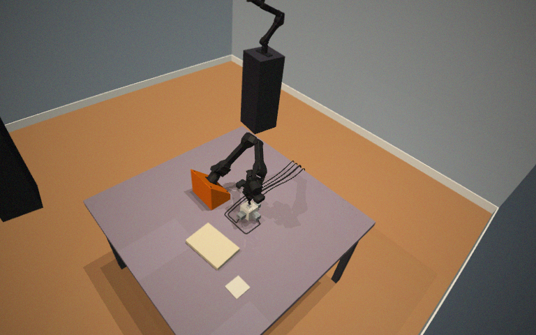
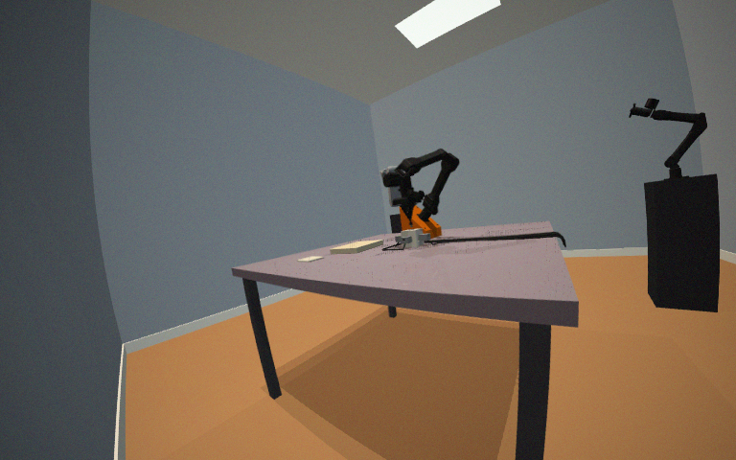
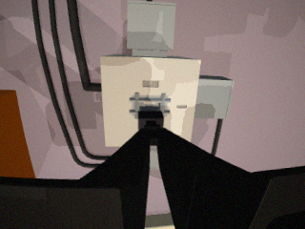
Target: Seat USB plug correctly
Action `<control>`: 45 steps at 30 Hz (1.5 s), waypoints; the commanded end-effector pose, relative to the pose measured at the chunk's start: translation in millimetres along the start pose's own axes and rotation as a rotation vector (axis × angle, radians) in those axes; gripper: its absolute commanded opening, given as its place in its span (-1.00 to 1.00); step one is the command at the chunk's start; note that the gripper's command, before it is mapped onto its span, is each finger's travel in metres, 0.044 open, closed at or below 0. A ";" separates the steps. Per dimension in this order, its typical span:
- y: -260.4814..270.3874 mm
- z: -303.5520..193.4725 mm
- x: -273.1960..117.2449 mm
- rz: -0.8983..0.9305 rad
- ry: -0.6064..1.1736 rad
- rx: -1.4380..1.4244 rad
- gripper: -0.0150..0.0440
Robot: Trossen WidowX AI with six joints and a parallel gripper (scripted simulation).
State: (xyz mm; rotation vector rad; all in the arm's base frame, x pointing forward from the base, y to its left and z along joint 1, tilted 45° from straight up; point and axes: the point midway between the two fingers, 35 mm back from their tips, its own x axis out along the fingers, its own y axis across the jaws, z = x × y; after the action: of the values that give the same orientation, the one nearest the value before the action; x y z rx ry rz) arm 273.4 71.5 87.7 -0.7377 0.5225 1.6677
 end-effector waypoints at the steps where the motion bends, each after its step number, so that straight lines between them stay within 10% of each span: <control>1: -0.4 0.1 0.6 -0.002 -0.003 0.005 -0.49; 45: -1.2 -1.1 5.8 -0.002 -0.004 0.016 -0.49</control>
State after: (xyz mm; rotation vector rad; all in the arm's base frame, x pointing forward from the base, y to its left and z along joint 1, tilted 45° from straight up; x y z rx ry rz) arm 273.9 74.5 83.0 -0.7290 0.5317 1.6632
